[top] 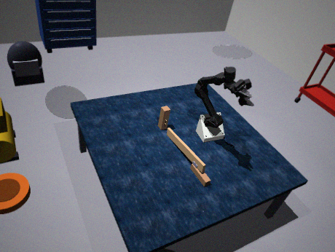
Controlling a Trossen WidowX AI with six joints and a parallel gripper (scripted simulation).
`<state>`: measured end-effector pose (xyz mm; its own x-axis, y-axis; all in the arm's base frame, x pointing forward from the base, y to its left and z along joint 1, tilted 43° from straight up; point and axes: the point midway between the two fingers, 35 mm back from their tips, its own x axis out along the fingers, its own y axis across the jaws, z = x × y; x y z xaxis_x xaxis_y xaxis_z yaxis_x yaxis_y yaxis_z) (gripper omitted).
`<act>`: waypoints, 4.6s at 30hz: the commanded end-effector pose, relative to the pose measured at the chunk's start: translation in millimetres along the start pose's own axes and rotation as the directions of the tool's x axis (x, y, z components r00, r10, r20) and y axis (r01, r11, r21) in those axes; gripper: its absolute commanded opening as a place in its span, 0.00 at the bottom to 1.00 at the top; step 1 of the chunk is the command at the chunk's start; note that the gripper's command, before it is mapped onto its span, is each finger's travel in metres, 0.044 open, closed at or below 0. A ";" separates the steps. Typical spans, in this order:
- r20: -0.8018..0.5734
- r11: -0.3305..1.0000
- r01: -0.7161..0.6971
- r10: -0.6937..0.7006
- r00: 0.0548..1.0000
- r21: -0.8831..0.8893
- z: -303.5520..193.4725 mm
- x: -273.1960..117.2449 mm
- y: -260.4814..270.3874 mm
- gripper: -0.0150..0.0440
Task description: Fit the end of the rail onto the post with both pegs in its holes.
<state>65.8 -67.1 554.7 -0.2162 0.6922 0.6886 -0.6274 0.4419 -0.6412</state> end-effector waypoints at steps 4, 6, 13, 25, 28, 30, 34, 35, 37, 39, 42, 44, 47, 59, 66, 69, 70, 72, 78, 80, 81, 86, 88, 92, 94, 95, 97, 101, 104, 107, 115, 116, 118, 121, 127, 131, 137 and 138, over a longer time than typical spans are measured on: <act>-0.076 0.990 -0.082 0.074 0.994 -0.113 4.7 28.6 31.4 1.00; -0.146 0.969 -0.155 0.129 0.981 -0.190 1.5 50.5 56.9 1.00; -0.397 0.855 -0.407 0.269 0.878 -0.322 -45.0 106.2 130.2 1.00; -0.817 0.664 -0.741 0.368 0.443 -0.103 -221.6 108.3 205.9 1.00; -0.861 0.616 -0.788 0.393 0.322 -0.013 -264.3 91.3 213.6 1.00; -0.880 0.589 -0.806 0.410 0.241 0.054 -291.6 75.9 216.9 1.00; -0.890 0.546 -0.812 0.449 0.078 0.204 -343.5 34.4 219.8 1.00; -0.887 0.538 -0.807 0.459 0.041 0.242 -354.8 22.6 219.9 1.00; -0.876 0.526 -0.789 0.482 -0.030 0.316 -375.4 -2.8 219.6 1.00; -0.857 0.518 -0.762 0.507 -0.093 0.389 -393.3 -30.1 218.9 1.00; -0.816 0.513 -0.703 0.553 -0.168 0.493 -414.1 -73.8 219.1 1.00; -0.782 0.513 -0.654 0.588 -0.204 0.556 -424.1 -104.3 220.1 1.00; -0.728 0.519 -0.564 0.643 -0.237 0.642 -433.3 -151.6 222.4 1.00; -0.601 0.596 -0.078 0.793 -0.101 0.799 -407.2 -335.5 242.5 1.00; -0.611 0.612 0.021 0.790 -0.036 0.790 -393.8 -362.2 250.9 1.00; -0.611 0.612 0.021 0.790 -0.036 0.790 -394.0 -362.3 251.1 1.00; -0.611 0.612 0.021 0.790 -0.036 0.790 -394.6 -362.4 251.7 1.00; -0.611 0.612 0.021 0.790 -0.037 0.790 -396.7 -362.7 253.9 1.00; -0.612 0.613 0.021 0.790 -0.037 0.790 -403.3 -363.6 261.2 1.00; -0.612 0.613 0.021 0.790 -0.038 0.790 -405.5 -363.8 263.6 1.00; -0.612 0.613 0.021 0.790 -0.038 0.790 -406.6 -363.9 264.9 1.00; -0.612 0.613 0.021 0.790 -0.038 0.790 -411.8 -364.3 271.1 1.00; -0.612 0.613 0.021 0.790 -0.038 0.790 -413.8 -364.5 273.6 1.00; -0.612 0.613 0.021 0.790 -0.037 0.790 -417.8 -364.6 278.7 1.00; -0.612 0.613 0.021 0.790 -0.037 0.790 -419.7 -364.7 281.2 1.00; -0.612 0.613 0.021 0.790 -0.037 0.790 -420.7 -364.7 282.5 1.00; -0.612 0.613 0.021 0.790 -0.037 0.790 -422.6 -364.7 285.1 1.00; -0.612 0.613 0.021 0.790 -0.036 0.790 -426.2 -364.6 290.3 1.00; -0.612 0.613 0.021 0.790 -0.035 0.790 -428.9 -364.5 294.2 1.00; -0.612 0.613 0.021 0.790 -0.035 0.790 -431.5 -364.3 298.2 1.00; -0.612 0.613 0.020 0.790 -0.033 0.790 -436.7 -363.7 306.7 1.00; -0.612 0.613 0.020 0.790 -0.033 0.790 -436.7 -363.7 306.7 0.96; -0.612 0.613 0.020 0.790 -0.033 0.790 -436.7 -363.7 306.7 0.87; -0.612 0.613 0.020 0.790 -0.033 0.790 -436.7 -363.7 306.7 0.73; -0.612 0.613 0.020 0.790 -0.033 0.790 -436.7 -363.7 306.7 0.47; -0.612 0.613 0.020 0.790 -0.033 0.790 -436.7 -363.7 306.7 0.32; -0.612 0.613 0.020 0.790 -0.033 0.790 -436.7 -363.7 306.7 0.25; -0.612 0.613 0.020 0.790 -0.033 0.790 -436.7 -363.7 306.7 0.25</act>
<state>279.0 64.8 -40.4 -0.0298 0.6720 -0.7399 -0.9791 -0.1686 -0.1136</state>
